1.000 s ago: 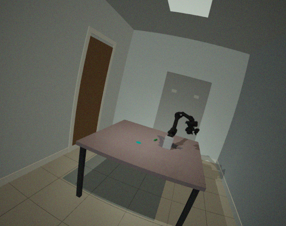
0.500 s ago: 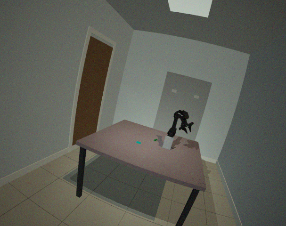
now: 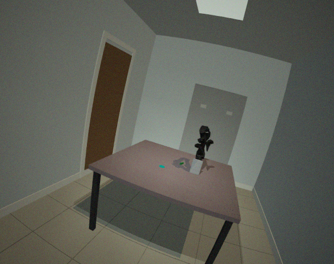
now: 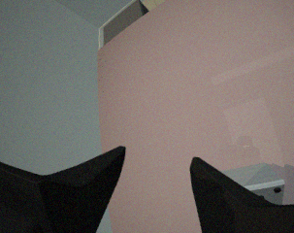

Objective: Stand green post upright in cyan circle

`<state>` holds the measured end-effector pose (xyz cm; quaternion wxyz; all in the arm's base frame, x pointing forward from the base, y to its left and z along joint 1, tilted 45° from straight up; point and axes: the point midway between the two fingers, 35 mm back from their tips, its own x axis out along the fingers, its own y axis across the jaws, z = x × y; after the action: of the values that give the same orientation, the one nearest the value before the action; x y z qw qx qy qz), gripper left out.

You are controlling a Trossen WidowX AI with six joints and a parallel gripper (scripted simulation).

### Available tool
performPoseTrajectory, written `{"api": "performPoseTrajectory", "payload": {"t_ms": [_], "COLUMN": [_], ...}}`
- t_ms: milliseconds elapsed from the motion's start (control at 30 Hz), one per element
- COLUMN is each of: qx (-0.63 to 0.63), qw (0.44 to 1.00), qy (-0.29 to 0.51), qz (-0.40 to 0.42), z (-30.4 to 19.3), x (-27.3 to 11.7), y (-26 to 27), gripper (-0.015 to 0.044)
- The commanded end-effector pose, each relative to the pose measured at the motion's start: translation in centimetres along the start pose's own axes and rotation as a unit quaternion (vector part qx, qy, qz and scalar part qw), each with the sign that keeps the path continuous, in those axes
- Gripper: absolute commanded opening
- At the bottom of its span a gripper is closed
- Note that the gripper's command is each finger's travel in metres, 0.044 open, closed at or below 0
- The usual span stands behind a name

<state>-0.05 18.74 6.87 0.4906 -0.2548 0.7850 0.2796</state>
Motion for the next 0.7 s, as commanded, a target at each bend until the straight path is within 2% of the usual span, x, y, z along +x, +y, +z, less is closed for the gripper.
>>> {"api": "performPoseTrajectory", "payload": {"t_ms": [0, 333, 667], "qx": [-0.012, -0.035, -0.051], "qw": [0.999, 0.985, 0.963], "qy": [-0.029, -0.046, 0.038], "qz": [-0.041, -0.161, -0.263], "z": [1.5, 2.6, -1.4], "x": [-0.8, -3.4, -5.6], "y": [-3.8, -14.3, -23.9], "gripper": [0.0233, 0.0233, 0.0233]}}
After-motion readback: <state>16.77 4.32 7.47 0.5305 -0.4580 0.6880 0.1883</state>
